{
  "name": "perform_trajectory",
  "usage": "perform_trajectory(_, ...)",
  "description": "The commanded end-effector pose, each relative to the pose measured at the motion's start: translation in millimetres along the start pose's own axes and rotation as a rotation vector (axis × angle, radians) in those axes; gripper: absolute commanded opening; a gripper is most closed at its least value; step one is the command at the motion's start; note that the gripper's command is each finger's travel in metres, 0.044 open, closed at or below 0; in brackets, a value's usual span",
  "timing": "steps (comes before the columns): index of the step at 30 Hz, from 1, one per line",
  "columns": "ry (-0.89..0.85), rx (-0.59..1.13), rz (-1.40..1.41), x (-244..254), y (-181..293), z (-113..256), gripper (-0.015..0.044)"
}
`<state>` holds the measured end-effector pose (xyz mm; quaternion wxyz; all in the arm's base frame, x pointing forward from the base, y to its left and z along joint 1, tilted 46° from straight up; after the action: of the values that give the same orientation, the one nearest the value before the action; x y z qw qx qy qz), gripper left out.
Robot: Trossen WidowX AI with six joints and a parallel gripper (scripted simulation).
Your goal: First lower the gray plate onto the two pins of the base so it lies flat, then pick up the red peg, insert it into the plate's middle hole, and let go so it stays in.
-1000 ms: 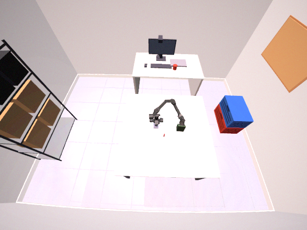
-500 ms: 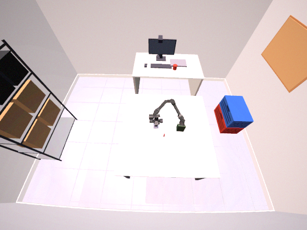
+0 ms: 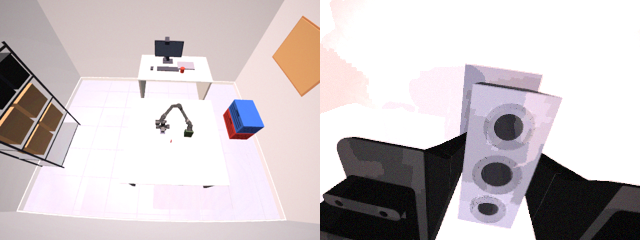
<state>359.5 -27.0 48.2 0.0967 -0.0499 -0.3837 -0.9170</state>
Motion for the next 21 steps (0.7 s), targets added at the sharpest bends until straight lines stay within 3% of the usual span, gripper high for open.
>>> perform_trajectory(1,0.001,0.000,-0.003,-0.1,0.3,0.5,0.0000)
perform_trajectory(2,0.001,0.000,-0.003,-0.1,0.3,0.5,0.0000)
perform_trajectory(18,0.001,0.000,-0.003,-0.1,0.3,0.5,0.0420)
perform_trajectory(21,0.001,0.000,-0.003,-0.1,0.3,0.5,0.0440)
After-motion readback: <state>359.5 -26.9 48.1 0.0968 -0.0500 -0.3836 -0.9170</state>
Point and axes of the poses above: the point midway between the two fingers, 35 mm back from their tips, its own z axis back along the fingers, its own x axis across the jaws, y = z × x, the point moved 9 cm from there along z, back along the fingers, and after that the axes turned 11 degrees about z, right-handed, at the moved point
